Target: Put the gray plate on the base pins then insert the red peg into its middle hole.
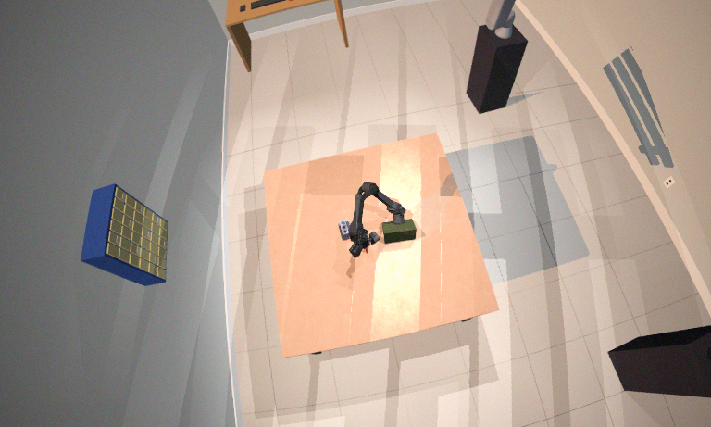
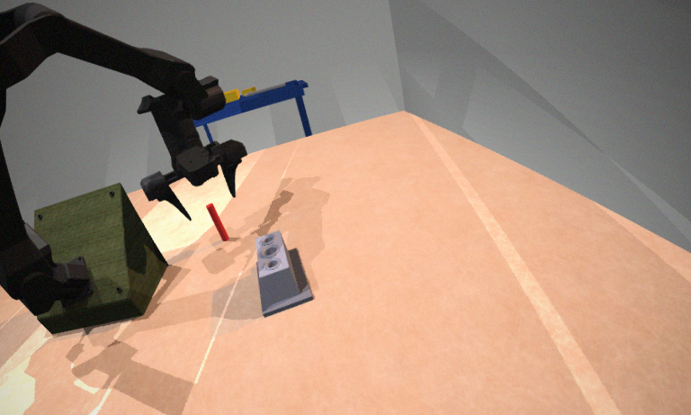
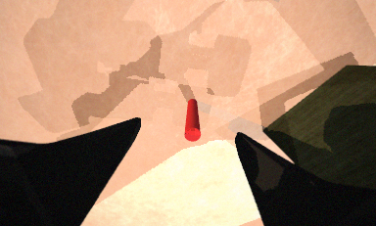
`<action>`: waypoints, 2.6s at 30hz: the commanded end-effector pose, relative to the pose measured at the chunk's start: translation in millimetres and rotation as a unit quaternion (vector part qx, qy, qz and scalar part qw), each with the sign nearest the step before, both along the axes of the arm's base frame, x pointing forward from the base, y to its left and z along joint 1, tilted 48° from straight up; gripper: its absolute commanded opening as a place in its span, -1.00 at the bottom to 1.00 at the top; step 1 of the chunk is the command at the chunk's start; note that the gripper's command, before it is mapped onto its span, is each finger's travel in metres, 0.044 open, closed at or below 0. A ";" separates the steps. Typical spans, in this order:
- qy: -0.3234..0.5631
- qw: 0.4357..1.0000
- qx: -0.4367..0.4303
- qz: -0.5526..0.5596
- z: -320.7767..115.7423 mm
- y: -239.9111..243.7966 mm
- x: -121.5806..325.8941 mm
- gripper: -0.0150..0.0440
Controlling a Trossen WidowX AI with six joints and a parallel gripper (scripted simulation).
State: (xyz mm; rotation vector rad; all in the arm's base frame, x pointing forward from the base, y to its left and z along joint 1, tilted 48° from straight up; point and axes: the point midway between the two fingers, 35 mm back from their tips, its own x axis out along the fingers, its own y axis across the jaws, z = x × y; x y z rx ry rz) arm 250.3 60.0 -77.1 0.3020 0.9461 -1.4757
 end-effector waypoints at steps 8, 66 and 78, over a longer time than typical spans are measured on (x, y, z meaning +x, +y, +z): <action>0.003 1.000 -0.002 0.003 -12.7 -14.8 -5.0 1.00; 0.003 1.000 0.000 0.003 20.7 23.2 8.6 -0.49; 0.004 1.000 -0.001 0.002 30.0 25.6 12.8 -0.49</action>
